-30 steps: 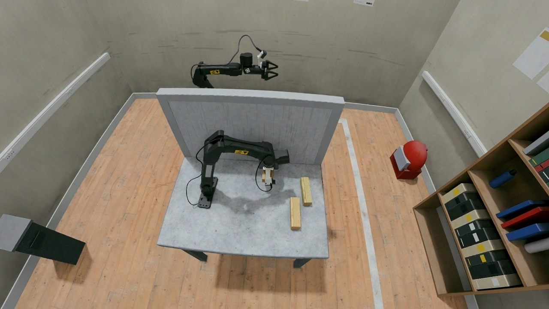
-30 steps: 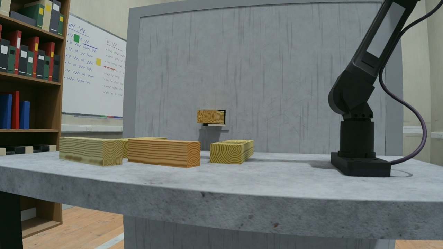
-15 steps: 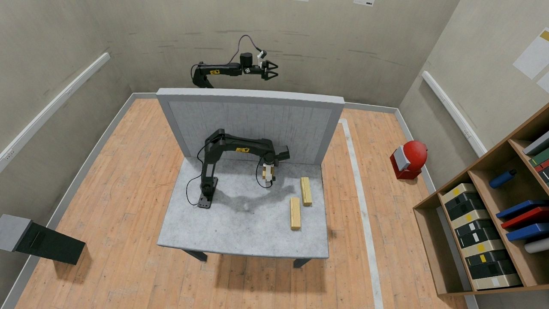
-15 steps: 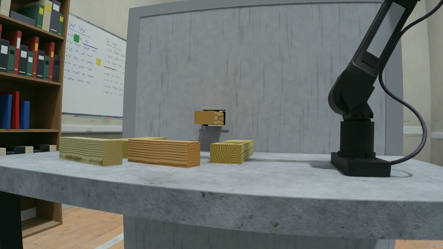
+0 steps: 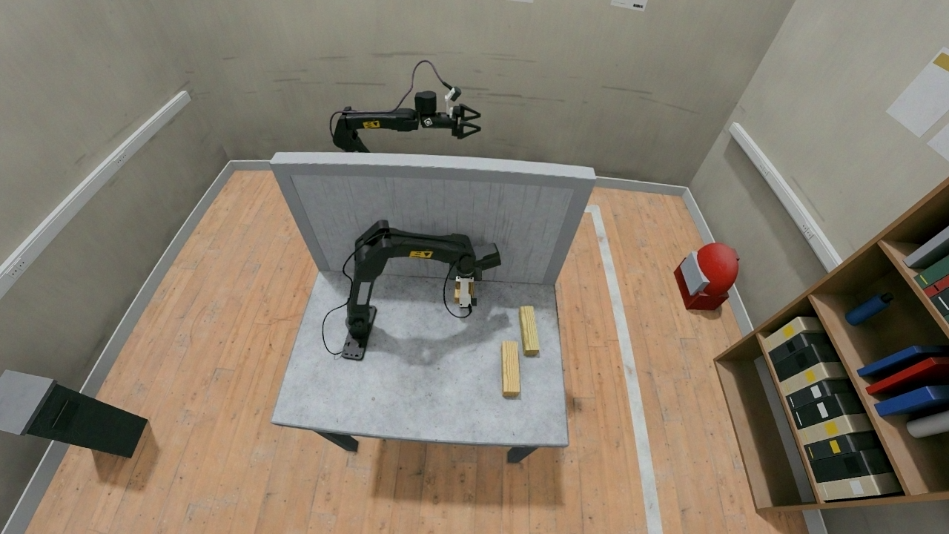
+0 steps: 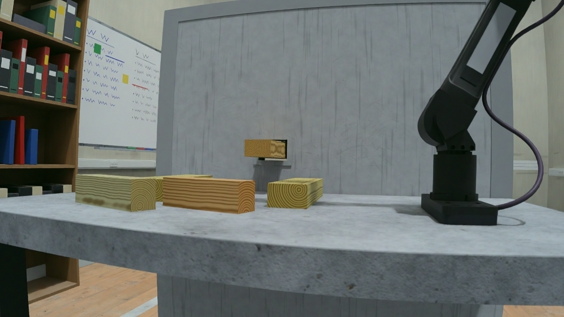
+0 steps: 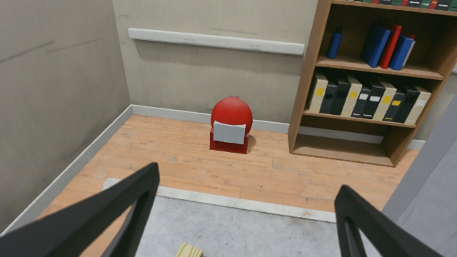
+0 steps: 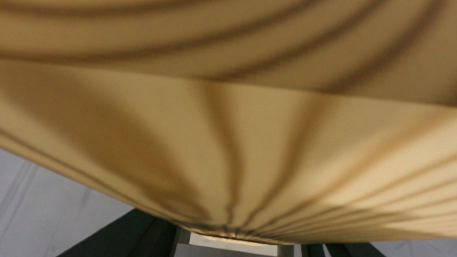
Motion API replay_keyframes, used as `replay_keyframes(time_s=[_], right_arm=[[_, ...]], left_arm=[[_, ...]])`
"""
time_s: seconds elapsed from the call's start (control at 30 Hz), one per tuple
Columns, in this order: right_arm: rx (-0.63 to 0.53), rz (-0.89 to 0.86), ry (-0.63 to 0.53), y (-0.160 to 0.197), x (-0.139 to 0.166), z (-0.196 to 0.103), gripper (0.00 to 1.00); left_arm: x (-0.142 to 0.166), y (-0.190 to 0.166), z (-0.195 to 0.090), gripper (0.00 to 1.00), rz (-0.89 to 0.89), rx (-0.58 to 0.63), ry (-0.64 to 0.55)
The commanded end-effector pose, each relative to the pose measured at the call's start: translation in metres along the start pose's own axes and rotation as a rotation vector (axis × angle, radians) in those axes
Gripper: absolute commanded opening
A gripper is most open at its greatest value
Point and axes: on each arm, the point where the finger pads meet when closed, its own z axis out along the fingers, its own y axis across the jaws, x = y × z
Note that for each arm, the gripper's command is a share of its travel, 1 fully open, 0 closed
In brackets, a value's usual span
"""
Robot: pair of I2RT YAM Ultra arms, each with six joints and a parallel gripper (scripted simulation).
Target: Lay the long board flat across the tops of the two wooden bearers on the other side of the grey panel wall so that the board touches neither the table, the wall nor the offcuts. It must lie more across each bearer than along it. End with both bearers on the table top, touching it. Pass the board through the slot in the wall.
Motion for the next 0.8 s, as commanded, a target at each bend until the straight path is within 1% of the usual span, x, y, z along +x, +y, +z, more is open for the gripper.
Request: replay_keyframes(time_s=[0.0, 0.07, 0.13, 0.43, 0.47, 0.5, 0.67, 0.7, 0.73, 0.77], right_arm=[[-0.081, -0.038, 0.078, 0.018, 0.025, -0.023, 0.0], [-0.096, -0.042, 0.084, 0.021, 0.027, -0.029, 0.0], [-0.087, -0.058, 0.085, 0.017, 0.033, -0.025, 0.0], [-0.087, -0.058, 0.085, 0.017, 0.031, -0.023, 0.0], [-0.06, -0.037, 0.074, 0.01, 0.02, -0.012, 0.0], [-0.039, -0.031, 0.068, 0.002, 0.017, -0.006, 0.0], [-0.071, -0.051, 0.082, 0.011, 0.025, -0.014, 0.0], [-0.035, -0.033, 0.068, 0.0, 0.016, -0.003, 0.0], [-0.057, -0.048, 0.077, 0.007, 0.023, -0.009, 0.0], [-0.072, -0.044, 0.08, 0.012, 0.022, -0.014, 0.0]], left_arm=[[-0.013, -0.003, -0.01, 1.0, 0.009, 0.004, -0.033], [-0.013, -0.003, -0.01, 1.0, 0.009, 0.004, -0.033], [-0.013, -0.003, -0.01, 1.0, 0.009, 0.004, -0.033], [-0.013, -0.003, -0.01, 1.0, 0.009, 0.004, -0.033], [-0.013, -0.003, -0.01, 1.0, 0.009, 0.004, -0.033], [-0.013, -0.003, -0.01, 1.0, 0.009, 0.004, -0.033], [-0.013, -0.003, -0.01, 1.0, 0.009, 0.004, -0.033], [-0.013, -0.003, -0.01, 1.0, 0.009, 0.004, -0.033], [-0.013, -0.003, -0.01, 1.0, 0.009, 0.004, -0.033], [-0.013, -0.003, -0.01, 1.0, 0.009, 0.004, -0.033]])
